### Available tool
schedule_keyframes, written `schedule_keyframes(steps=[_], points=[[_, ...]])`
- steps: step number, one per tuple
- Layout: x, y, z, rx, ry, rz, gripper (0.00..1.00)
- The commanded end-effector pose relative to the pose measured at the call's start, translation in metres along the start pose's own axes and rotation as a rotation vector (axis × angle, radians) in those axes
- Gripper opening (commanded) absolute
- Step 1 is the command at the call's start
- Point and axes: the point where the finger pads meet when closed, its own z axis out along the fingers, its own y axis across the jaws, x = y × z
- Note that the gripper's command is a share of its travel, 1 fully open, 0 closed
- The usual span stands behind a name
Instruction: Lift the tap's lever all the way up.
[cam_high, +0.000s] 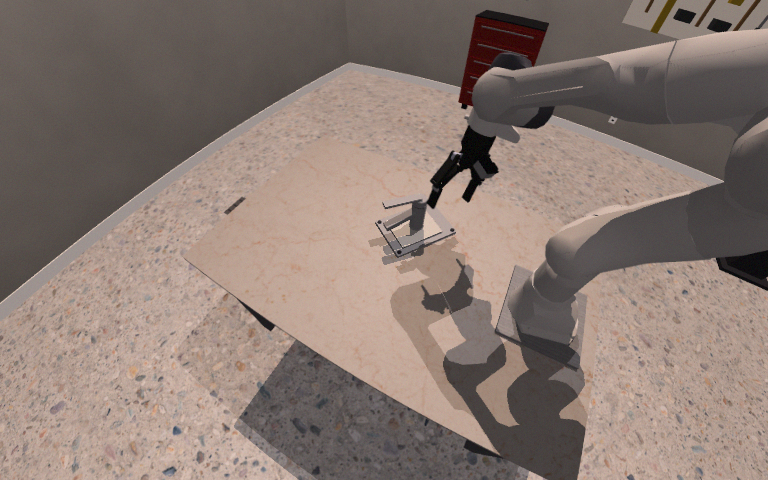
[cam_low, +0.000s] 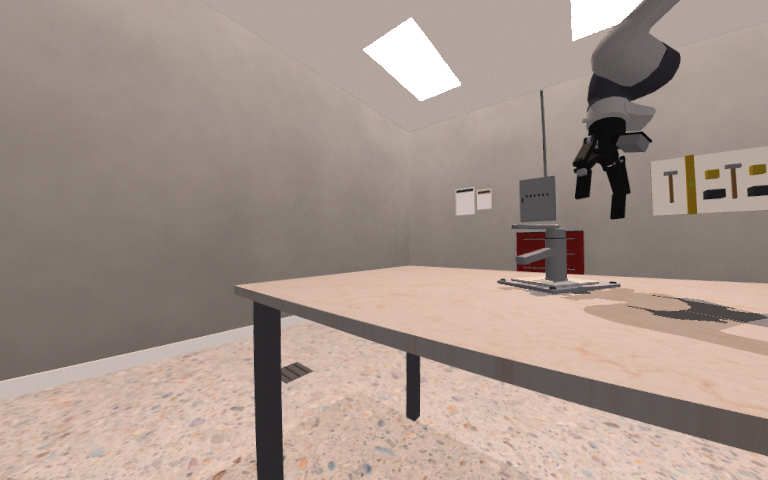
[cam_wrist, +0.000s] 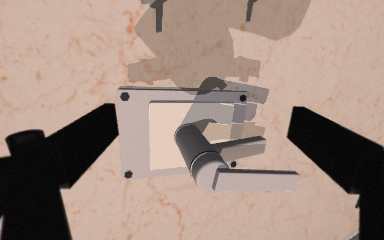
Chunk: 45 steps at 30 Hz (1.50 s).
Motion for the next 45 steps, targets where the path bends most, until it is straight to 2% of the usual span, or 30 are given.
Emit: schedule_keyframes(steps=[1,18,20,21,24,32,34,35,45], points=[[0.000,0.000,0.000,0.000,0.000,0.000,1.00],[0.000,0.000,0.000,0.001,0.000,-0.004,1.00],[-0.006,0.005,-0.003,0.019,0.007,-0.079,1.00],[-0.013,0.012,-0.005,0.040,0.015,-0.167,1.00],[-0.020,0.018,-0.007,0.059,0.024,-0.250,1.00],[-0.036,0.035,-0.012,0.101,0.045,-0.445,1.00],[-0.036,0.035,-0.012,0.101,0.045,-0.445,1.00],[-0.041,0.040,-0.013,0.113,0.051,-0.504,1.00],[-0.059,0.063,-0.016,0.155,0.078,-0.727,1.00]])
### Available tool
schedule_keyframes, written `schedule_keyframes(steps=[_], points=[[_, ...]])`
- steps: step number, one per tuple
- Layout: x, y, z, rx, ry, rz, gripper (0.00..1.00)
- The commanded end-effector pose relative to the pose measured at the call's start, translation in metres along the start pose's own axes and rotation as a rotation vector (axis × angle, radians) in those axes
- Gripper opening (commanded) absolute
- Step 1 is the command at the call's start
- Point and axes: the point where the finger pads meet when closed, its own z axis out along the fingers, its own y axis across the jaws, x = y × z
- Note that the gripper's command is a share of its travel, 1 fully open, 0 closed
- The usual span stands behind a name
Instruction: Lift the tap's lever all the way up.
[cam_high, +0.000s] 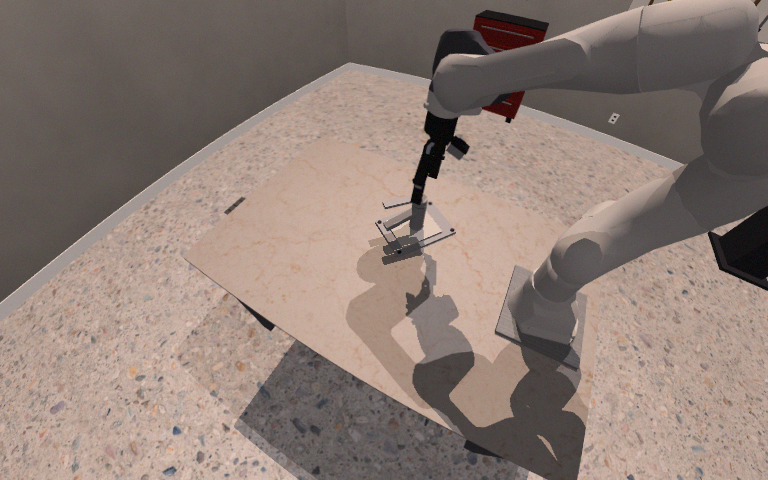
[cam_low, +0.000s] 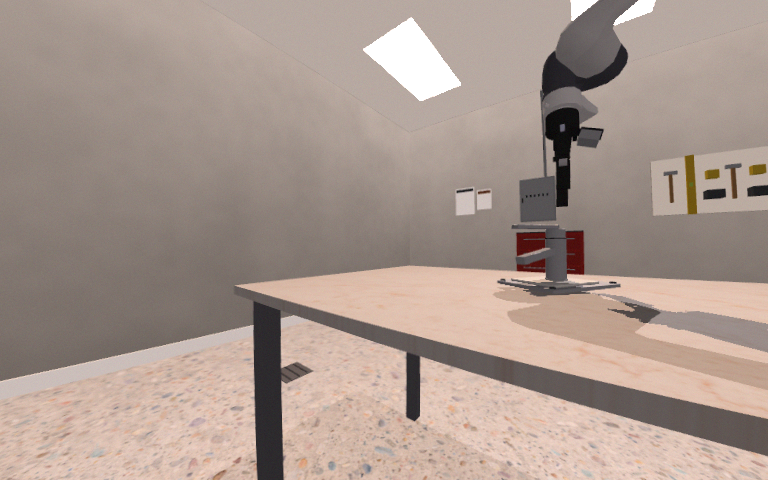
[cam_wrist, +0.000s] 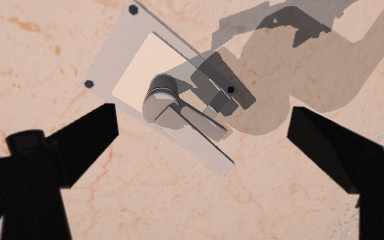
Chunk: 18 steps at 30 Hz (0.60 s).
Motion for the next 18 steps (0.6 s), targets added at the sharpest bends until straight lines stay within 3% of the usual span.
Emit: schedule_keyframes(steps=[1,18], points=[[-0.007,0.002,-0.001,0.014,0.018,-0.166,1.00],[-0.053,0.022,-0.010,0.073,0.055,-0.526,1.00]])
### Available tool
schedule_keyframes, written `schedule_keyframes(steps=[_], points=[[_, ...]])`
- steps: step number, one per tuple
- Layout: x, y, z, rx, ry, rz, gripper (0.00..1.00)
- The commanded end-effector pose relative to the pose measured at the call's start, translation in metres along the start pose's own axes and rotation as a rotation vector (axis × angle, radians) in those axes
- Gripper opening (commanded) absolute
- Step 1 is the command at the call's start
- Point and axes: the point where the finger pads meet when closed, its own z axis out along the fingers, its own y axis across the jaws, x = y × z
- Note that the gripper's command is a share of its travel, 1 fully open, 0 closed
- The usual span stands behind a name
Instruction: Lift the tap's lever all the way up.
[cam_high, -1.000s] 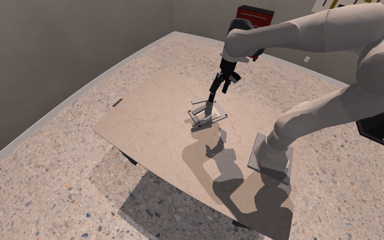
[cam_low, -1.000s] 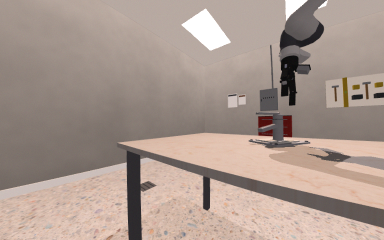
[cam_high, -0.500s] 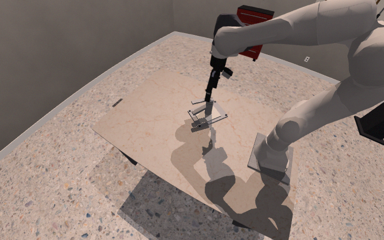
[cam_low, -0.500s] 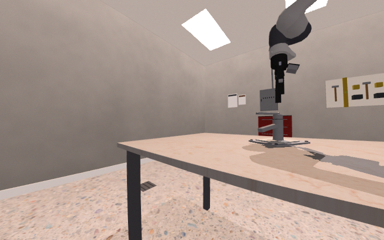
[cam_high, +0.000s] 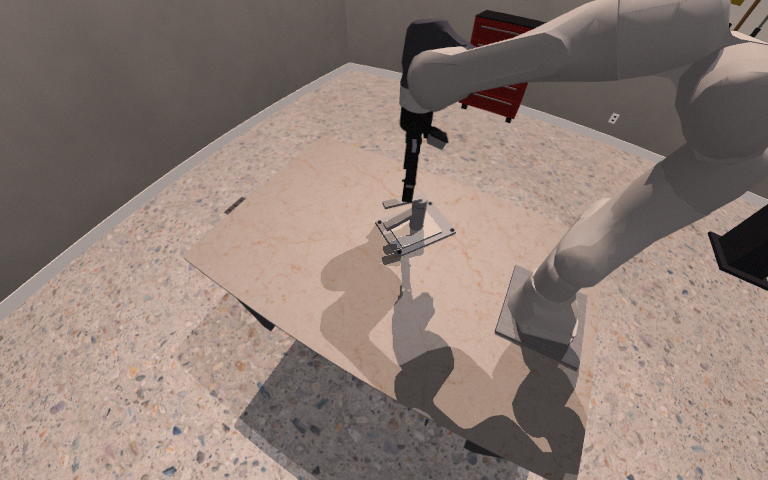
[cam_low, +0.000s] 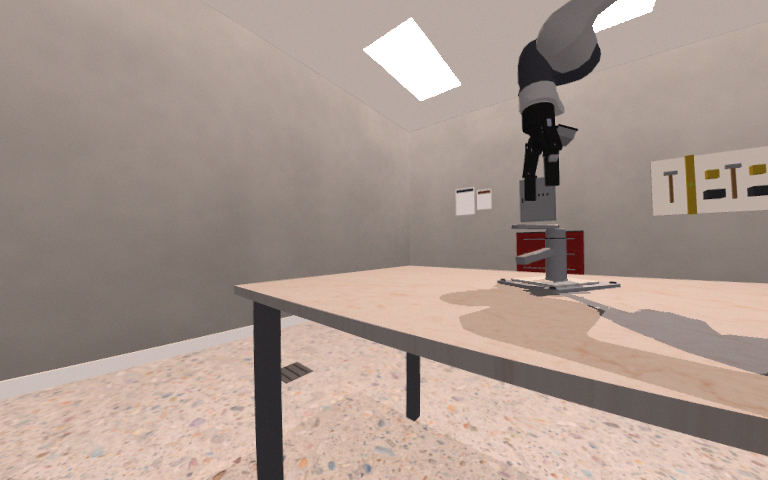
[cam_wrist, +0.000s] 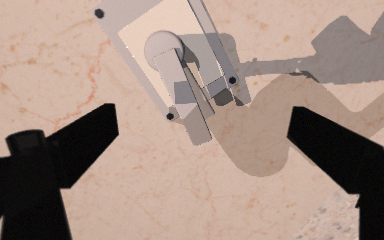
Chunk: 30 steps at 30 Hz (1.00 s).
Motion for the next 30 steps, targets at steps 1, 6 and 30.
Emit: schedule_keyframes(steps=[1,6,30], points=[[-0.008,0.000,-0.001,0.008,0.017,-0.166,1.00],[-0.023,0.002,-0.004,0.023,0.026,-0.265,1.00],[-0.044,0.005,-0.008,0.044,0.040,-0.404,1.00]])
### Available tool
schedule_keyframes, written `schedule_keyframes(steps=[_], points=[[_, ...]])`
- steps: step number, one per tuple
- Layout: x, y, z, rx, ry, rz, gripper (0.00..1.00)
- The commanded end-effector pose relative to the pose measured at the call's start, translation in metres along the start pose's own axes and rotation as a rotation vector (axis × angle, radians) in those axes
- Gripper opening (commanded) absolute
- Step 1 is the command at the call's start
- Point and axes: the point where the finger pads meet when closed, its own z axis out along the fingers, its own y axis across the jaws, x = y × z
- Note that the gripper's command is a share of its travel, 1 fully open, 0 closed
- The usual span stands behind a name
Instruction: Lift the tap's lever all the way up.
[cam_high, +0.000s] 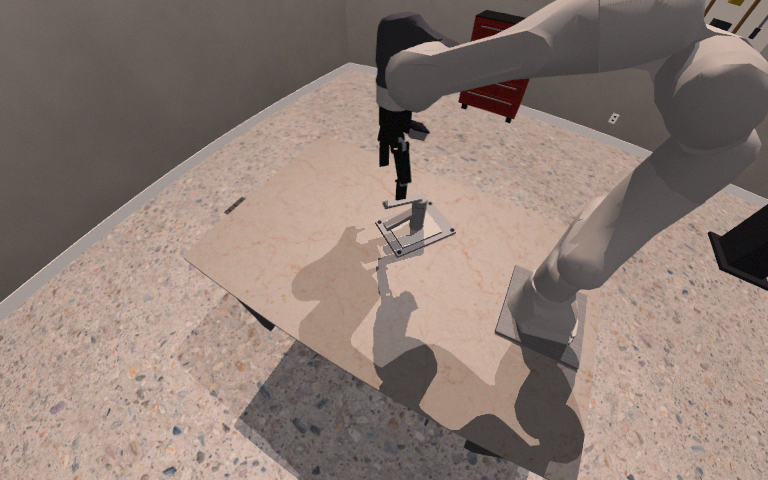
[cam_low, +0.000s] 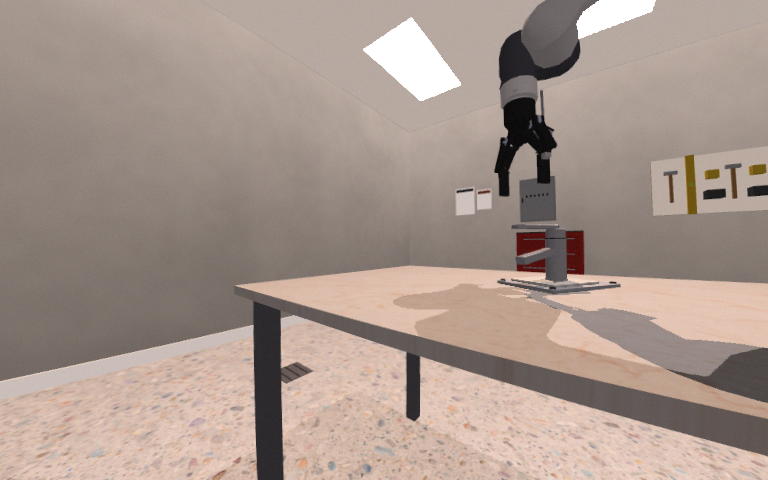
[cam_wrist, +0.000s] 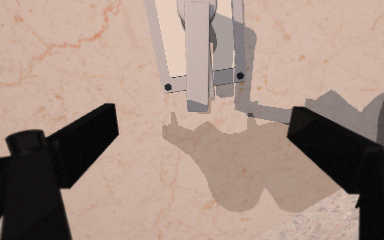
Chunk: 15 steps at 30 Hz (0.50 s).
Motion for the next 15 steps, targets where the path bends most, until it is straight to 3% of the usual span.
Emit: schedule_keyframes(steps=[1,11,12,15], points=[[0.0008,0.0001,0.0009,-0.002,0.004,-0.027,1.00],[0.0008,0.0001,0.0009,-0.002,0.004,-0.027,1.00],[0.0008,0.0001,0.0009,-0.002,0.004,-0.027,0.10],[0.0008,0.0001,0.0009,-0.002,0.004,-0.027,0.10]])
